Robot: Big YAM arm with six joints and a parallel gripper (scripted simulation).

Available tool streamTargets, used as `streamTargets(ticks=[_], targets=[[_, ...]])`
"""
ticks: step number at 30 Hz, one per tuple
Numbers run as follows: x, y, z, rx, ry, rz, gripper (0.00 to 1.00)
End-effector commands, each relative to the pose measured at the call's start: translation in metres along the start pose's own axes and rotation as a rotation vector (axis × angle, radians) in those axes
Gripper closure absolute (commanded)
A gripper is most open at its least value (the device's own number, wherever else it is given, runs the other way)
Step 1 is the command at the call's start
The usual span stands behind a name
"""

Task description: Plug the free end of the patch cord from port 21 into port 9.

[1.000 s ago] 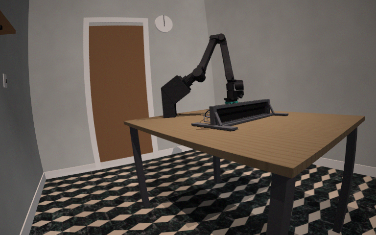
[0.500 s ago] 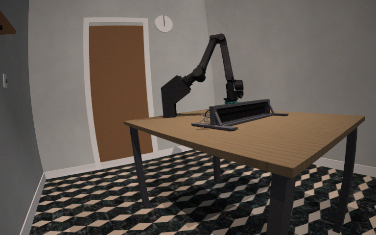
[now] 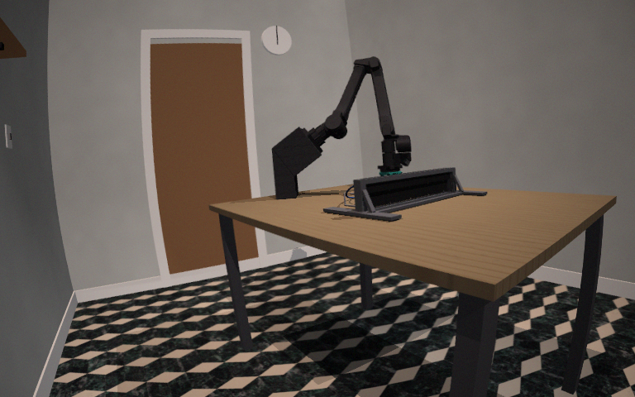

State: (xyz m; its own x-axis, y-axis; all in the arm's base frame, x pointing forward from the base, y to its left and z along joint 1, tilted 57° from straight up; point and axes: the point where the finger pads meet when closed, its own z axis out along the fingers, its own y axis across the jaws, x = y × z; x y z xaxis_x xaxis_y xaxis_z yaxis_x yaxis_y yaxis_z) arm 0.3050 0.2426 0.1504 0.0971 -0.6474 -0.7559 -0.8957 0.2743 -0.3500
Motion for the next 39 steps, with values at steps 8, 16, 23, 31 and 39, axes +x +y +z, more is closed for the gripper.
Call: streamTargets(ticks=[8, 16, 23, 31, 39], targets=[[-0.0117, -0.0026, -0.0023, 0.002, -0.014, -0.006, 0.64], [-0.0100, 0.0000, -0.0020, -0.003, -0.012, -0.005, 0.64], [-0.0083, 0.0022, -0.0017, -0.006, -0.010, -0.004, 0.64], [-0.0073, 0.0029, -0.0010, -0.008, -0.008, -0.003, 0.64], [-0.0060, 0.0025, 0.0030, -0.008, -0.008, -0.002, 0.64]])
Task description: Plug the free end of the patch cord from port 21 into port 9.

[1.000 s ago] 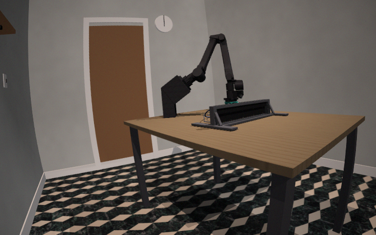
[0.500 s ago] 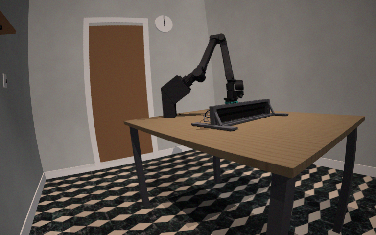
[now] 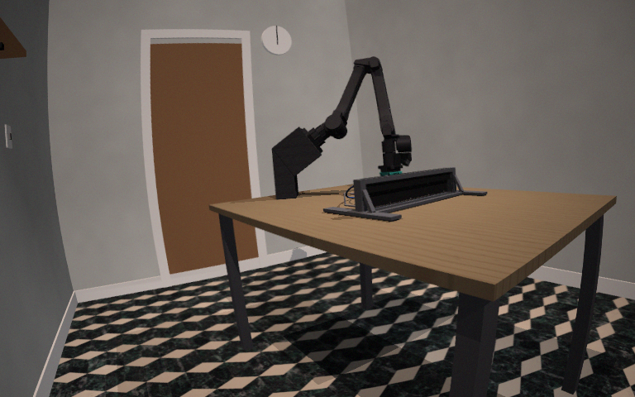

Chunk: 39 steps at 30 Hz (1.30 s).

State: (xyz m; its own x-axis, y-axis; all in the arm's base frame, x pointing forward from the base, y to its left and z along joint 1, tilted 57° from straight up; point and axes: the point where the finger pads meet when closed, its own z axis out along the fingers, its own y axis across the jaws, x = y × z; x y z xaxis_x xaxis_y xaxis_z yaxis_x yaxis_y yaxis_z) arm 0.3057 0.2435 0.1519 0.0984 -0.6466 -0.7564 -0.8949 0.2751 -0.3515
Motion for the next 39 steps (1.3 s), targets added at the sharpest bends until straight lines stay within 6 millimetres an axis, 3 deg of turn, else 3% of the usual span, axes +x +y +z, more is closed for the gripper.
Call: streamTargets(ticks=[1, 39], targets=[[-0.004, 0.003, 0.003, -0.009, -0.007, -0.001, 0.64], [-0.008, -0.001, 0.014, -0.001, -0.015, -0.007, 0.64]])
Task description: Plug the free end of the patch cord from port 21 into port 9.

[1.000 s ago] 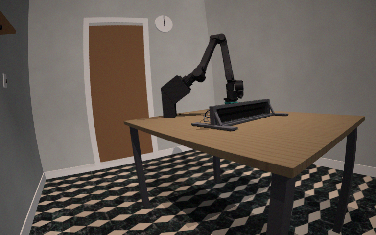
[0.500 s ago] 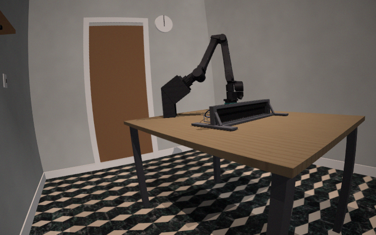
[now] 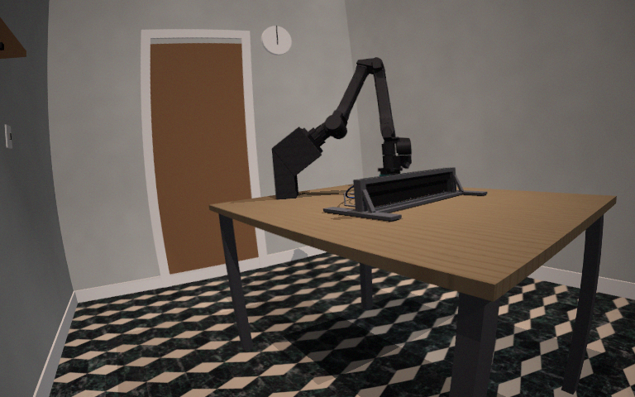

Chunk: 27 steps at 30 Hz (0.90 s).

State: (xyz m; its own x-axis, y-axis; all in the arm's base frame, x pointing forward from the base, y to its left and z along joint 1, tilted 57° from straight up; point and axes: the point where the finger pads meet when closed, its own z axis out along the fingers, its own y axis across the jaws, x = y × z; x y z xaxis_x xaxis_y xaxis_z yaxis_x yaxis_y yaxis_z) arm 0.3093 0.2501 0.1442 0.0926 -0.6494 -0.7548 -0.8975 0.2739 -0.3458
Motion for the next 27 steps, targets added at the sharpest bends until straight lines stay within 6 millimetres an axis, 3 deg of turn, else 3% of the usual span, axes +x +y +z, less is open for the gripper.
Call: streamTargets(ticks=[1, 27], targets=[[-0.0101, -0.0018, 0.0029, 0.004, -0.021, -0.011, 0.64], [-0.0099, -0.0002, 0.0029, 0.004, -0.025, -0.014, 0.64]])
